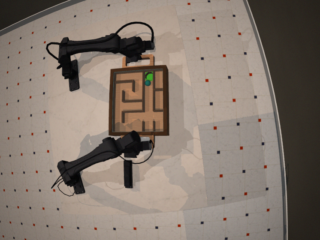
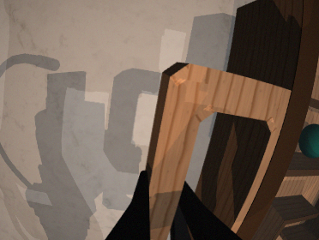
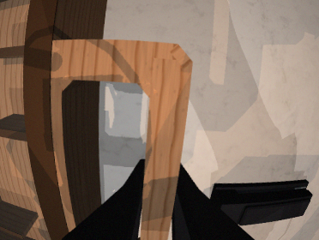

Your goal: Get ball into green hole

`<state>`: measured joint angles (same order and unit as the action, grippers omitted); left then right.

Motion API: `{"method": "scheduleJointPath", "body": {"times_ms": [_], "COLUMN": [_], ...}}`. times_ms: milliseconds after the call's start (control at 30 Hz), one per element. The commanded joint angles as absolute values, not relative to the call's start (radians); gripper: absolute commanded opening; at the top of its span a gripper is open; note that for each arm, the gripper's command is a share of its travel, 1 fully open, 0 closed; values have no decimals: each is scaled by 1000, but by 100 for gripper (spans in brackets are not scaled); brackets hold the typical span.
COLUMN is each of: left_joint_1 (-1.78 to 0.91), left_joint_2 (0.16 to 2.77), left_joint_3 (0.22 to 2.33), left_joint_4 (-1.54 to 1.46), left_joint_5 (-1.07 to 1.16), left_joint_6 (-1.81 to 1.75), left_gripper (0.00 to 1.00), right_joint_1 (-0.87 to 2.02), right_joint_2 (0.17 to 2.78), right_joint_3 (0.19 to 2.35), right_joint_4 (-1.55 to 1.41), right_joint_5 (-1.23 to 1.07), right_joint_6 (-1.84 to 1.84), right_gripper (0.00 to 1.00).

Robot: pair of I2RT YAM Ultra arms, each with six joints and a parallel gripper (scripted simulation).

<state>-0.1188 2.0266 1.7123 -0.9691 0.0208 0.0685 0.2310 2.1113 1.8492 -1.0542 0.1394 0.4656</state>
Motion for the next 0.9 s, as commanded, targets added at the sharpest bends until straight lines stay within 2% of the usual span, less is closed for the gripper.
{"method": "scheduleJointPath", "body": {"times_ms": [0,167,300,467,600,667,700,867], "left_joint_1": [-102,-104,-98,-132,-149,-145,-152,-152], "left_joint_2": [2024,1960,1963,1900,1923,1990,1999,1982], "left_joint_3": [1800,1758,1718,1623,1731,1773,1798,1819], "left_joint_4": [-977,-877,-878,-783,-946,-954,-987,-949], "left_joint_5": [49,13,45,8,-44,-18,-51,-35], "left_joint_6": [87,79,88,79,63,76,70,73], "left_gripper": [0,0,0,0,0,0,0,0], "right_joint_1": [248,253,258,261,215,213,204,211], "right_joint_2": [2120,2026,2037,1989,1982,2089,2068,2045], "right_joint_3": [1975,1939,1944,1772,1826,1880,1878,1889], "right_joint_4": [-1110,-986,-1016,-879,-915,-991,-954,-953], "right_joint_5": [186,194,206,215,129,156,105,144], "right_joint_6": [465,475,468,467,444,446,437,448], "right_gripper": [0,0,0,0,0,0,0,0]}}
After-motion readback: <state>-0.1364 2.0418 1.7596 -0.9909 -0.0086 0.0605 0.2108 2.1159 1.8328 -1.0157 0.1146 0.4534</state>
